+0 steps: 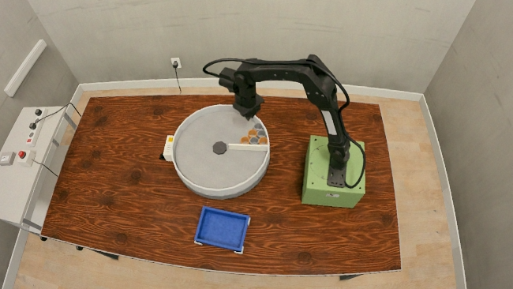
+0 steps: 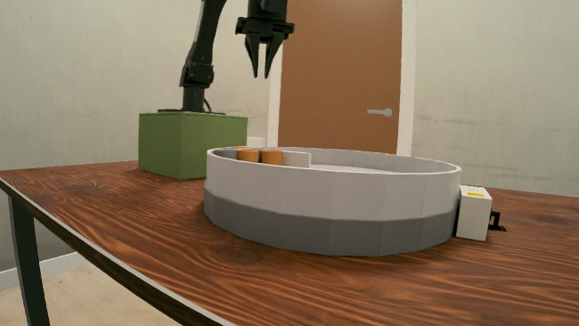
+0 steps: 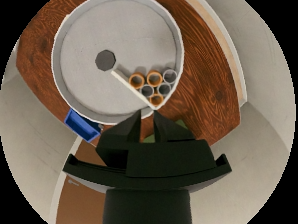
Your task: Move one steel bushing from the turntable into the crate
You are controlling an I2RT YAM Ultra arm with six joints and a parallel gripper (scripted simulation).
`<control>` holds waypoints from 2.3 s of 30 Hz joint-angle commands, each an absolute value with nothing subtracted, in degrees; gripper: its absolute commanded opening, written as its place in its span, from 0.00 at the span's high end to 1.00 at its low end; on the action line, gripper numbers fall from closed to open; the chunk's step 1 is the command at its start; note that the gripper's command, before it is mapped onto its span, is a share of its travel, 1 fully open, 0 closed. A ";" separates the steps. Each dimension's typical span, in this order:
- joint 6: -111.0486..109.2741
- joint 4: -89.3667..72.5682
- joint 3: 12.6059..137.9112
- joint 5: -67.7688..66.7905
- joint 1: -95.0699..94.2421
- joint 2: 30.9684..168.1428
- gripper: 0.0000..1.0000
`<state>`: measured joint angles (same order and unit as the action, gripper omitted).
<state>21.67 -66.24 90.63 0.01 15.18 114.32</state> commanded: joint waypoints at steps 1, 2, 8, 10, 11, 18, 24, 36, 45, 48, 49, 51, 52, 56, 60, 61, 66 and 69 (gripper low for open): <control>21.35 -65.27 90.21 0.11 15.41 113.92 0.82; 21.35 -65.27 90.21 0.11 15.41 113.92 0.82; 21.35 -65.27 90.21 0.11 15.41 113.92 0.82; 21.35 -65.27 90.21 0.11 15.41 113.92 0.82; 21.35 -65.27 90.21 0.11 15.41 113.92 0.82; 21.35 -65.27 90.21 0.11 15.41 113.92 0.82; 22.53 -65.01 91.87 0.12 15.91 114.41 0.85; 38.13 -58.90 85.76 0.28 19.12 117.74 0.85; 49.92 -54.15 83.46 0.09 21.22 120.19 0.85; 54.18 -52.44 82.85 0.11 22.00 121.27 0.85; 55.61 -51.88 82.69 0.13 22.27 121.66 0.85; 58.04 -50.86 83.52 0.24 22.78 121.69 0.85; 59.60 -50.34 82.97 0.22 23.04 122.34 0.85; 64.18 -48.72 81.87 0.14 23.78 124.02 0.85; 67.60 -47.28 82.39 0.08 24.27 124.65 0.85; 68.30 -47.02 81.99 0.02 24.39 125.04 0.85; 69.45 -46.46 82.91 -0.01 23.92 123.65 0.85; 69.50 -46.41 83.01 -0.06 23.84 123.64 0.85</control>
